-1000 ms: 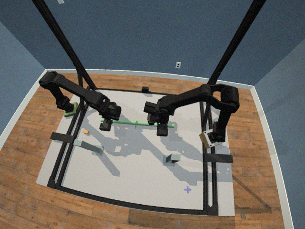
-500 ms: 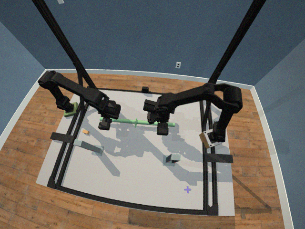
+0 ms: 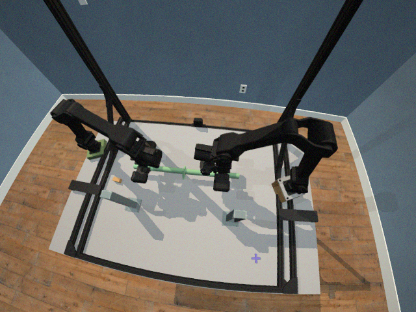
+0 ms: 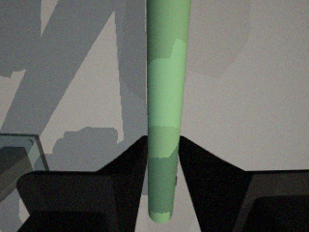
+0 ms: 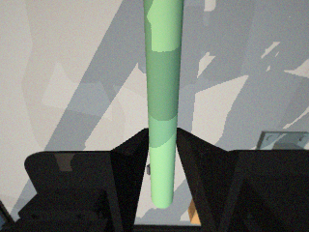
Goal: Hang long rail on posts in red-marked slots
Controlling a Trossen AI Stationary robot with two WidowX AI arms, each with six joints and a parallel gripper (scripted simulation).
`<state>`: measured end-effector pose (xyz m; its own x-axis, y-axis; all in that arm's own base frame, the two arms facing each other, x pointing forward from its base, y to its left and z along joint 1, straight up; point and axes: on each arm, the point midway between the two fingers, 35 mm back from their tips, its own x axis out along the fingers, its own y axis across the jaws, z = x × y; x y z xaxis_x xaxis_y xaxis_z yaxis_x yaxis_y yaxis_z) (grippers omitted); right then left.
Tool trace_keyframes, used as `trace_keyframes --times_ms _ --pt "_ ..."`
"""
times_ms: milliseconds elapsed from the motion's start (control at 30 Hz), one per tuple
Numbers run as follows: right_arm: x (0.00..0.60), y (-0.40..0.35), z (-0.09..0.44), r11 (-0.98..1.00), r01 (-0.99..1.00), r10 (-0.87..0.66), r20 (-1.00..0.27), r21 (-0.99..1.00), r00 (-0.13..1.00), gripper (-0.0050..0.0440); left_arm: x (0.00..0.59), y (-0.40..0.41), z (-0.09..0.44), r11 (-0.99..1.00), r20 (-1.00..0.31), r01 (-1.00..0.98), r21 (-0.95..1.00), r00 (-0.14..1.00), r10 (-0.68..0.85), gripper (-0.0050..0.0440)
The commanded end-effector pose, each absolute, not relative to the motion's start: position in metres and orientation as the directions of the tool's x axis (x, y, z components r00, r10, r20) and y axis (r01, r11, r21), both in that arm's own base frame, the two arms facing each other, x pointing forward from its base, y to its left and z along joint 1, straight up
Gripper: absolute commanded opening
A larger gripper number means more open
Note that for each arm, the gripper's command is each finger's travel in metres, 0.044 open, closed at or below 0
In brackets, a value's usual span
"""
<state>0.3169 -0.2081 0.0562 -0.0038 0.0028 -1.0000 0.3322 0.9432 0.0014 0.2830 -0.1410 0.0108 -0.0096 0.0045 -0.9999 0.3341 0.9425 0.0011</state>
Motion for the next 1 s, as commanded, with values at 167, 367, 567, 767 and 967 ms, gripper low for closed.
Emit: trace_keyframes --times_ms 167,367,567,767,967 --pt "0.3169 -0.2135 0.0615 0.943 0.334 -0.001 -1.0 0.0 0.001 0.0 0.2859 -0.1278 0.0162 0.942 -1.0 0.336 0.0 -0.001 0.001 0.0" --pt "0.3159 -0.2155 0.0611 0.94 0.341 -0.001 -1.0 0.0 0.001 0.0 0.2855 -0.1297 0.0162 0.939 -1.0 0.343 0.0 -0.001 0.001 0.0" --pt "0.3167 -0.2132 0.0607 0.936 0.347 -0.055 -0.998 -0.059 -0.023 0.0 0.2848 -0.1305 0.0157 0.935 -0.998 0.349 0.059 0.018 0.057 0.0" --pt "0.318 -0.2103 0.0609 0.928 0.351 -0.119 -0.992 -0.127 -0.046 0.0 0.2844 -0.1314 0.0159 0.927 -0.992 0.354 0.127 0.043 0.12 0.0" --pt "0.3186 -0.2092 0.0611 0.923 0.353 -0.144 -0.988 -0.154 -0.054 0.0 0.2843 -0.1318 0.0161 0.922 -0.988 0.355 0.154 0.054 0.144 0.0"
